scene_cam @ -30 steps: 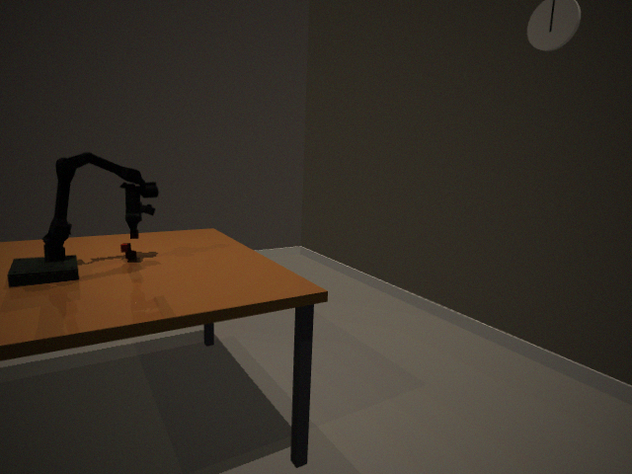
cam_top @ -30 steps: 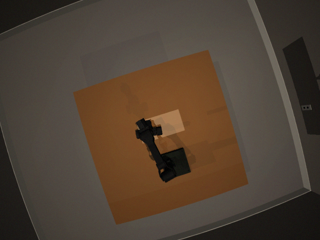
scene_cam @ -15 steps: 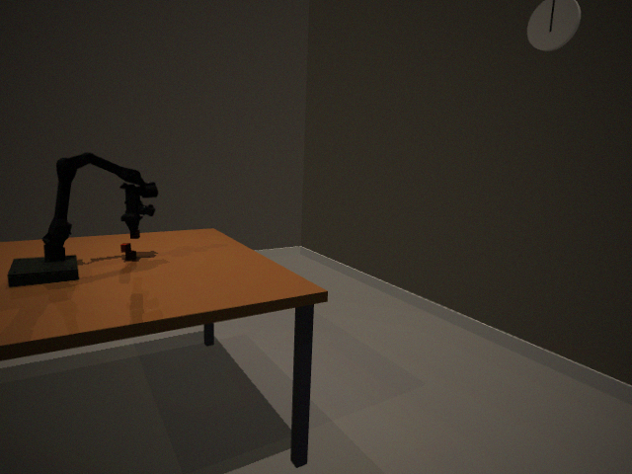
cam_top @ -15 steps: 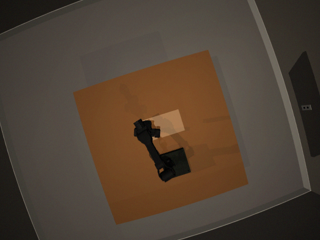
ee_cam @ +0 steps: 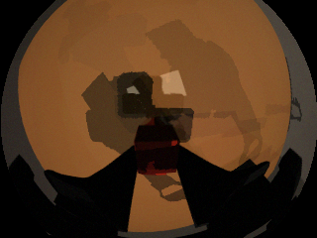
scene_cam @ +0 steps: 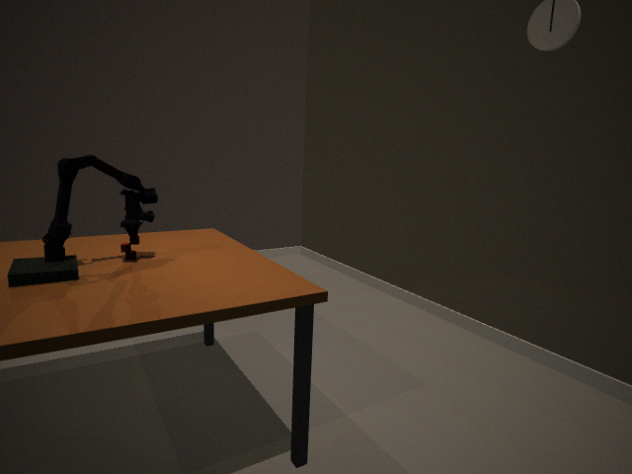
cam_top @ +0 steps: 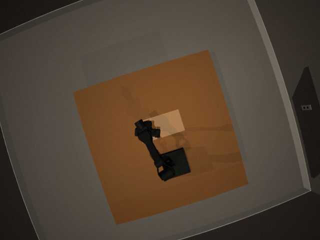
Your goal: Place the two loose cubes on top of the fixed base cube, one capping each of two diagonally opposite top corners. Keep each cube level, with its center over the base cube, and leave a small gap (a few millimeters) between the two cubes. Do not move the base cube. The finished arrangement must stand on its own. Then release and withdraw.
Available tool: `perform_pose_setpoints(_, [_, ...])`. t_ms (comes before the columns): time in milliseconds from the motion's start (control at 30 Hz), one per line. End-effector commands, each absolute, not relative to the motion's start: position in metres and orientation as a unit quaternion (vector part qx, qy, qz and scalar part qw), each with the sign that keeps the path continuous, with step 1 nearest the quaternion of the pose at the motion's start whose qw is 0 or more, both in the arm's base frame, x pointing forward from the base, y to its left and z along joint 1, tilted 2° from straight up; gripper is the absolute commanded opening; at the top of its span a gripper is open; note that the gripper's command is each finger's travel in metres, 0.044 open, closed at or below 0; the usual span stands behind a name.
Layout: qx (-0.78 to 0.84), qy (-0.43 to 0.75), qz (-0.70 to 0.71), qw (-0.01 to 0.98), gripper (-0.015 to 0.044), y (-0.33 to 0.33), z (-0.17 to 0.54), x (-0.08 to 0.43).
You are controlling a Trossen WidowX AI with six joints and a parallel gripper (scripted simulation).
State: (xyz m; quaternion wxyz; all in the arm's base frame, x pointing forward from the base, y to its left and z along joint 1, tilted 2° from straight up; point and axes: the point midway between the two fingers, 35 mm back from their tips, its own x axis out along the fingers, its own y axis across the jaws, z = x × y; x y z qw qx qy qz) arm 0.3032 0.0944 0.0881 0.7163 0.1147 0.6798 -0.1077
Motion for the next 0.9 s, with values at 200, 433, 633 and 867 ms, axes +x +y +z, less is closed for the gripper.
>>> perform_pose_setpoints(200, [0.114,0.679,-0.111,0.716,0.0105,0.094,0.085,0.303])
perform_pose_setpoints(433, [0.113,0.680,-0.110,0.716,0.0105,0.094,0.068,0.305])
perform_pose_setpoints(633, [0.113,0.680,-0.110,0.717,0.0105,0.094,0.057,0.306])
perform_pose_setpoints(867, [0.113,0.680,-0.110,0.717,0.0105,0.094,0.057,0.306])
